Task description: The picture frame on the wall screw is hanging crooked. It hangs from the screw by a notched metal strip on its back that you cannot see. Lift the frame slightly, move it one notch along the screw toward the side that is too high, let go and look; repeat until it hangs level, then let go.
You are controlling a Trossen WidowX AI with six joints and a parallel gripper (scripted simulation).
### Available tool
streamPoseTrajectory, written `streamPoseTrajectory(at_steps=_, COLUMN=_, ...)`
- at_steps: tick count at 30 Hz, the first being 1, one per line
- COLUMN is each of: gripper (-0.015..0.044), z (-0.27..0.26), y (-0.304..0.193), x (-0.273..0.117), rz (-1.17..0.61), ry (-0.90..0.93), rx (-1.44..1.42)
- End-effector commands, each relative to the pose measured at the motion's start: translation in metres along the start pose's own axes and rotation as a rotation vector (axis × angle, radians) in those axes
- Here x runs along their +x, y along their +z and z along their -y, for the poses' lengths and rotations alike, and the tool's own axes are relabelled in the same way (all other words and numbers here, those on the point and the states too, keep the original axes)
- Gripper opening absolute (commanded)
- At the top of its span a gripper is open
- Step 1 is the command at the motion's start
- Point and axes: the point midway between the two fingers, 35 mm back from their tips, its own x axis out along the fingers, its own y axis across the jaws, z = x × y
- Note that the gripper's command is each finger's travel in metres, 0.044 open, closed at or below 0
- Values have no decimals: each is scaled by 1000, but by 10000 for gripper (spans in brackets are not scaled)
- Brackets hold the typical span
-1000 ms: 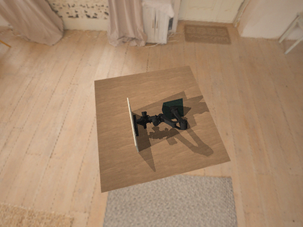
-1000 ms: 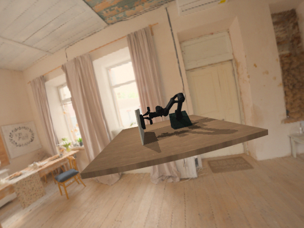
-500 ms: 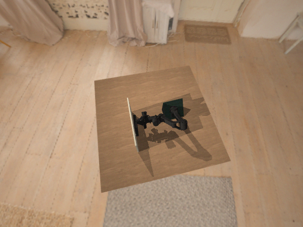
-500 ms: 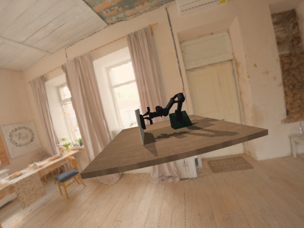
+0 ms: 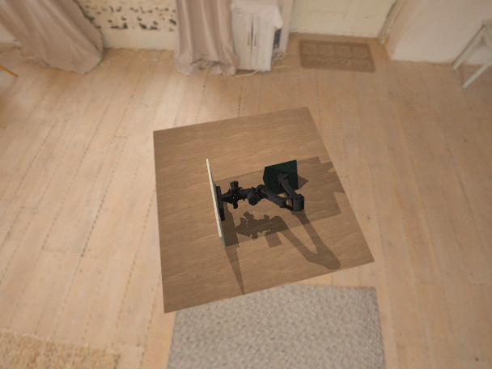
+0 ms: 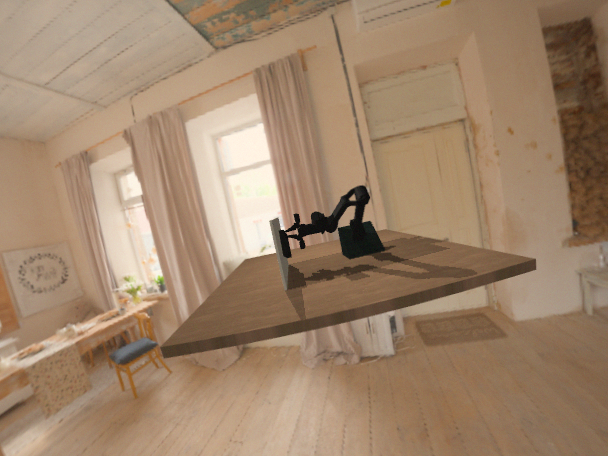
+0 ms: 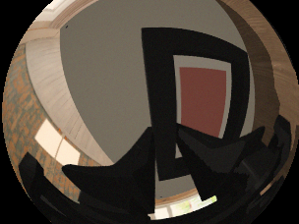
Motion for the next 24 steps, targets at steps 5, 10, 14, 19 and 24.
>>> streamPoseTrajectory(at_steps=5, gripper=0, z=0, y=-1, x=0, rz=-3, ry=0, rx=-54)
streamPoseTrajectory(at_steps=10, gripper=0, z=0, y=-1, x=0, rz=-3, ry=1, rx=-75)
streamPoseTrajectory(at_steps=14, gripper=0, z=0, y=-1, x=0, rz=-3, ry=1, rx=-99)
streamPoseTrajectory(at_steps=19, gripper=0, z=0, y=-1, x=0, rz=-4, ry=2, rx=-133)
streamPoseTrajectory(at_steps=24, gripper=0, z=0, y=-1, x=0, rz=-4, ry=2, rx=-151)
